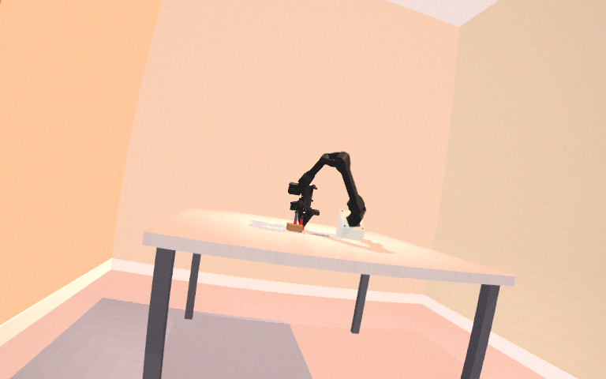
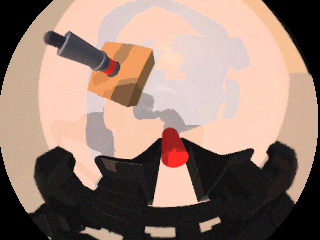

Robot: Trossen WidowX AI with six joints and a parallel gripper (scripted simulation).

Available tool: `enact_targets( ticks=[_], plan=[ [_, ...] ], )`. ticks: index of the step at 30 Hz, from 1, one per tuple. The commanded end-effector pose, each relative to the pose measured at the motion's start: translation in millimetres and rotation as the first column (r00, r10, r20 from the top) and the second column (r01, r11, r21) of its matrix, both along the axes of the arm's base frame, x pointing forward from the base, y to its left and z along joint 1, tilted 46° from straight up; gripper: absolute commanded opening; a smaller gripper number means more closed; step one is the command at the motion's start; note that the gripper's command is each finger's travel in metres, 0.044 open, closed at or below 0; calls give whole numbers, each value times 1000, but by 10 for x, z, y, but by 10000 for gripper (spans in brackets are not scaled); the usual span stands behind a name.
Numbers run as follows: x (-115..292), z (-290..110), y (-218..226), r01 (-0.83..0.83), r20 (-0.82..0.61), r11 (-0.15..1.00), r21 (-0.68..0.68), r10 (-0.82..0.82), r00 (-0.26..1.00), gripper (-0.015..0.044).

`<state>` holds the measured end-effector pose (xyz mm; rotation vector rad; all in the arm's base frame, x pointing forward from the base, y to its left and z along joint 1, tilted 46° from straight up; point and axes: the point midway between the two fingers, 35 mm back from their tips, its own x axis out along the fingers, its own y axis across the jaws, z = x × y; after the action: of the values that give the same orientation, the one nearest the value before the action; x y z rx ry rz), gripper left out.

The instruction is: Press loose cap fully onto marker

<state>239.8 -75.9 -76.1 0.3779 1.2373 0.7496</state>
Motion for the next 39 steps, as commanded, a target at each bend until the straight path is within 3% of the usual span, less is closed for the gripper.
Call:
enact_targets(
  ticks=[1,4,7,27,39],
  plan=[
    [2,0,5,4,0,1000,3,-4,1000,91],
    [3,-2,3,4,0,1000,3,-4,1000,71],
    [0,28,-32,5,0,1000,2,-5,1000,0],
    [-80,427,-424,4,-2,1000,0,-4,1000,0],
    [229,895,-393,5,-2,1000,-1,-5,1000,0]
  ],
)
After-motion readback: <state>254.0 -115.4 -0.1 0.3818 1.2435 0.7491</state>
